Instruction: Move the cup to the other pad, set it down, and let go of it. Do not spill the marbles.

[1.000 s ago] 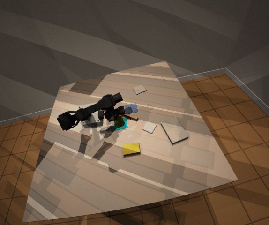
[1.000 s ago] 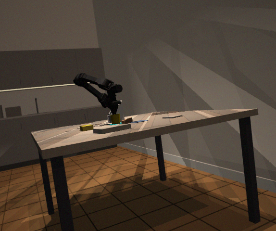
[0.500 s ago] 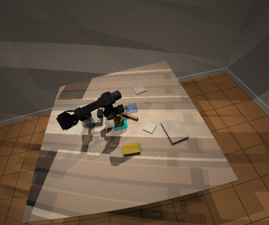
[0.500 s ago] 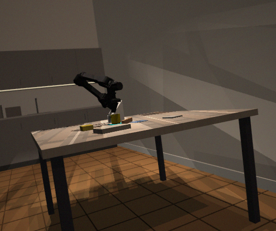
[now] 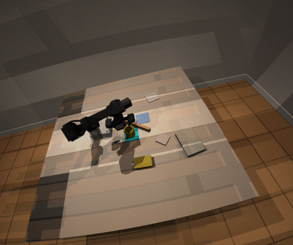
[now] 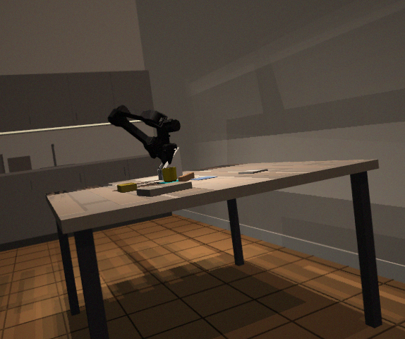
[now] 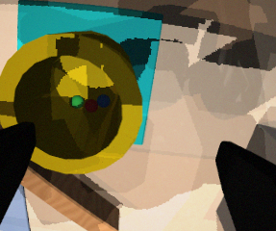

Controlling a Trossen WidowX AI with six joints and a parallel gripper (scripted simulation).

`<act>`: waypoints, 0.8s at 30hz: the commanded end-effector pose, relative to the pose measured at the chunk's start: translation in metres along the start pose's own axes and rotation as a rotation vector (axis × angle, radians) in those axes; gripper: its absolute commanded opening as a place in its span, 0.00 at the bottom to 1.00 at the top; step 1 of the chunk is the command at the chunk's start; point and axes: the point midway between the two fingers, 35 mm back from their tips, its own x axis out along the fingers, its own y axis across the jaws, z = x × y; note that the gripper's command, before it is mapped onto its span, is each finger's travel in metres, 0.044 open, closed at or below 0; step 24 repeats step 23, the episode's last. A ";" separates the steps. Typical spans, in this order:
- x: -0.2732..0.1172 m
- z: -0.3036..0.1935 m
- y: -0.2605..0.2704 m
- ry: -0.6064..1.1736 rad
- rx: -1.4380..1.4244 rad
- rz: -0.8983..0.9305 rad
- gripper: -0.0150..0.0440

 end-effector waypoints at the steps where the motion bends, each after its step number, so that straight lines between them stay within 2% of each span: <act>1: -0.008 -0.001 0.002 0.005 0.006 0.004 1.00; 15: -0.061 0.000 0.002 0.008 0.013 0.007 1.00; 24: -0.059 0.001 0.002 0.008 0.010 0.013 1.00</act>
